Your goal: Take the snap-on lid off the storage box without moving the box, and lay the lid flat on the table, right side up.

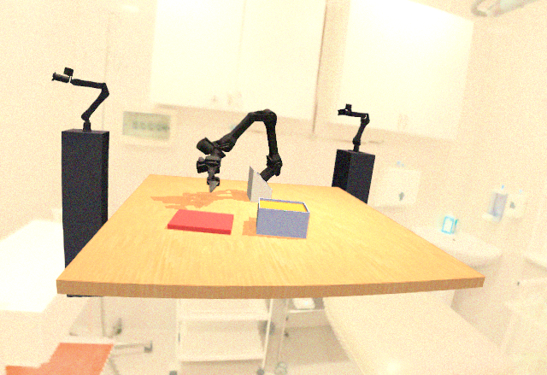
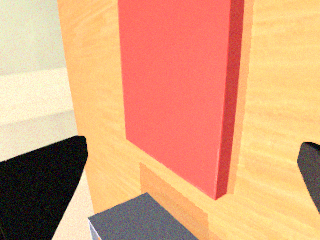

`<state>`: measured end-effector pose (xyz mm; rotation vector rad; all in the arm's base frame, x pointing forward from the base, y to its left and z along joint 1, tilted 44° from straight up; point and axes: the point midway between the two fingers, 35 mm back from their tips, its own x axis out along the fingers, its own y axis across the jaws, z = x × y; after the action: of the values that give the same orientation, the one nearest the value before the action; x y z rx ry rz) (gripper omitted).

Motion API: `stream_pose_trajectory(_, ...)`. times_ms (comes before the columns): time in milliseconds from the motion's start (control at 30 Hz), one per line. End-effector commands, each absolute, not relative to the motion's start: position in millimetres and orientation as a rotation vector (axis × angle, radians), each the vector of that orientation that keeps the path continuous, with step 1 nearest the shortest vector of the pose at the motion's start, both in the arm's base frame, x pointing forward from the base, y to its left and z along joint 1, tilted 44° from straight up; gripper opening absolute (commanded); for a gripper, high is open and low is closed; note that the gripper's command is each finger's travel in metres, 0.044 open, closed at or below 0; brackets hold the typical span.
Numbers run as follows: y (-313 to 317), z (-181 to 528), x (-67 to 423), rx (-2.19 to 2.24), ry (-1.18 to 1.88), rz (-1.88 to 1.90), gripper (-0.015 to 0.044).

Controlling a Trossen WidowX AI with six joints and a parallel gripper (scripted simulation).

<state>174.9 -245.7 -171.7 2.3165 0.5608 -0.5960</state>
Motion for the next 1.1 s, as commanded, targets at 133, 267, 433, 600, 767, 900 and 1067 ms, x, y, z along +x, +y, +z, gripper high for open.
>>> stream_pose_trajectory(133,-255,-160,167,2.309,0.561,-0.599,0.0440)
stream_pose_trajectory(267,-259,-155,164,2.309,0.561,-0.599,0.0440)
stream_pose_trajectory(433,-262,-150,161,2.309,0.561,-0.600,0.0440)
stream_pose_trajectory(600,-260,-153,164,2.309,0.561,-0.599,0.0440)
stream_pose_trajectory(767,-260,-153,164,2.309,0.561,-0.599,0.0440)
stream_pose_trajectory(900,-260,-153,164,2.309,0.561,-0.599,0.0440)
stream_pose_trajectory(1067,-260,-153,164,2.309,0.561,-0.599,0.0440)
